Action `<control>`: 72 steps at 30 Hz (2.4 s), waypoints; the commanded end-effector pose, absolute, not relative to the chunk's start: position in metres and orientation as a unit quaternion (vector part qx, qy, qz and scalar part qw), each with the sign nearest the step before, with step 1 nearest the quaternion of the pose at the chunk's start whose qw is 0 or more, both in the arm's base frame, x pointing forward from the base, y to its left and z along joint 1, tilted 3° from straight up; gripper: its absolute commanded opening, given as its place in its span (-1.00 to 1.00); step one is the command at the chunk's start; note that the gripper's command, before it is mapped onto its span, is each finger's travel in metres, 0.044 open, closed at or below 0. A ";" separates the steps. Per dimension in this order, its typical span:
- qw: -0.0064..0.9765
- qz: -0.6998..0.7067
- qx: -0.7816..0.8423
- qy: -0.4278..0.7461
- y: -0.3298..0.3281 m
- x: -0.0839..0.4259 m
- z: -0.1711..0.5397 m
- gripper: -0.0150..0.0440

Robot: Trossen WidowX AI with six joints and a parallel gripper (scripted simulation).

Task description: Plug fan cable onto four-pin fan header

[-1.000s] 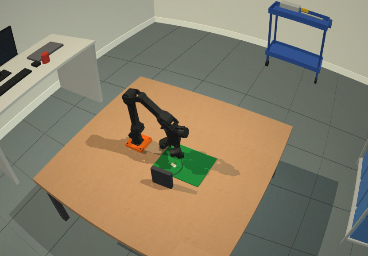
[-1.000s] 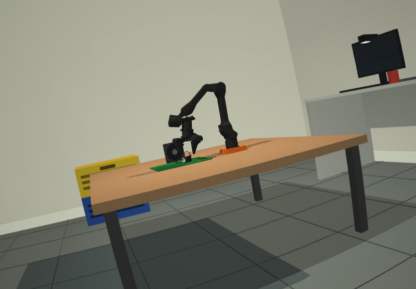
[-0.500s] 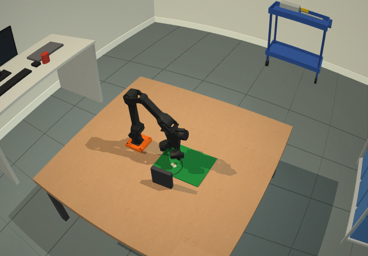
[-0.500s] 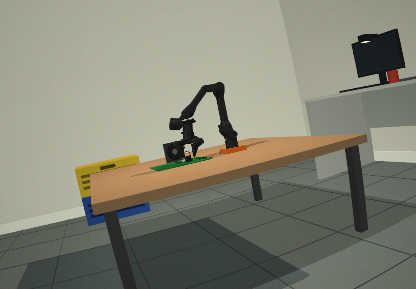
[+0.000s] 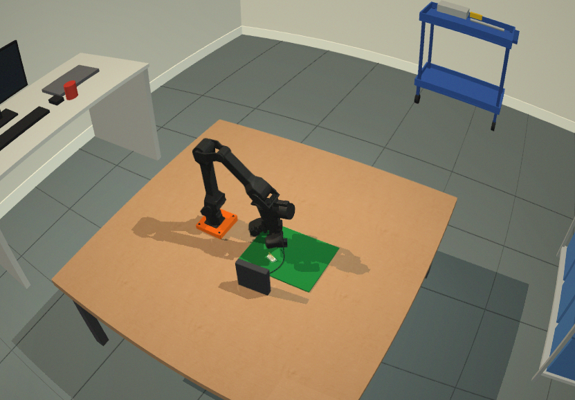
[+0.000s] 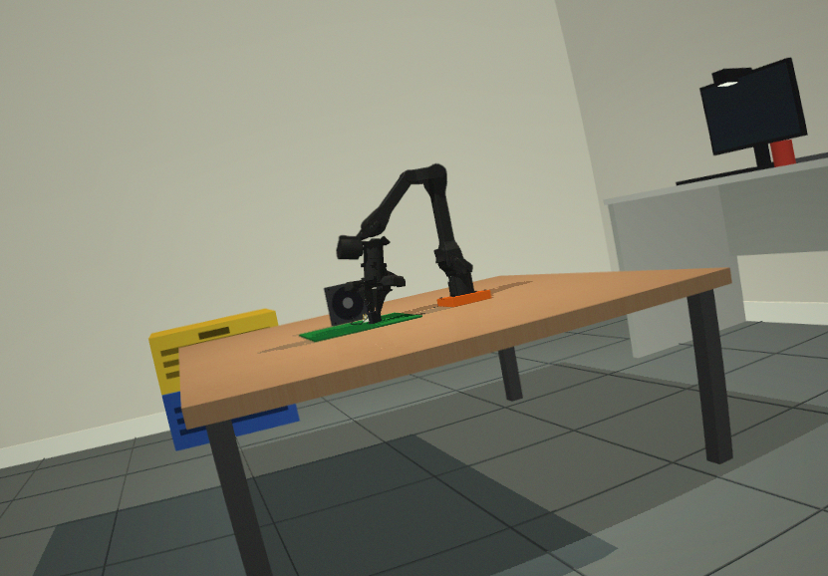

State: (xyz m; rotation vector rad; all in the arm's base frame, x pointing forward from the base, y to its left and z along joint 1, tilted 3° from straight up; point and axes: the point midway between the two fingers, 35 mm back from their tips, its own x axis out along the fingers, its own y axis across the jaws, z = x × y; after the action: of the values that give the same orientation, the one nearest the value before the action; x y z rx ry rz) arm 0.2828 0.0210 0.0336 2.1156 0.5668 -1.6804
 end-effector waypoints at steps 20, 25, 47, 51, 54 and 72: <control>0.190 -0.597 0.752 0.203 0.024 0.288 0.078 -0.49; 0.190 -0.597 0.752 0.203 0.025 0.288 0.094 -0.49; 0.275 -0.584 0.716 0.267 0.024 0.295 0.137 -0.49; 0.324 -0.573 0.689 0.305 0.022 0.302 0.139 -0.49; 0.359 -0.562 0.666 0.334 0.020 0.308 0.140 -0.49; 0.536 -0.469 0.496 0.497 0.011 0.342 0.141 -0.49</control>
State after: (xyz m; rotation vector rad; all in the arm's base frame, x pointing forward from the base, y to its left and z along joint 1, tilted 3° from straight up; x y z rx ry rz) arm 0.3350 0.0118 0.1391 1.2600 1.1386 -1.1819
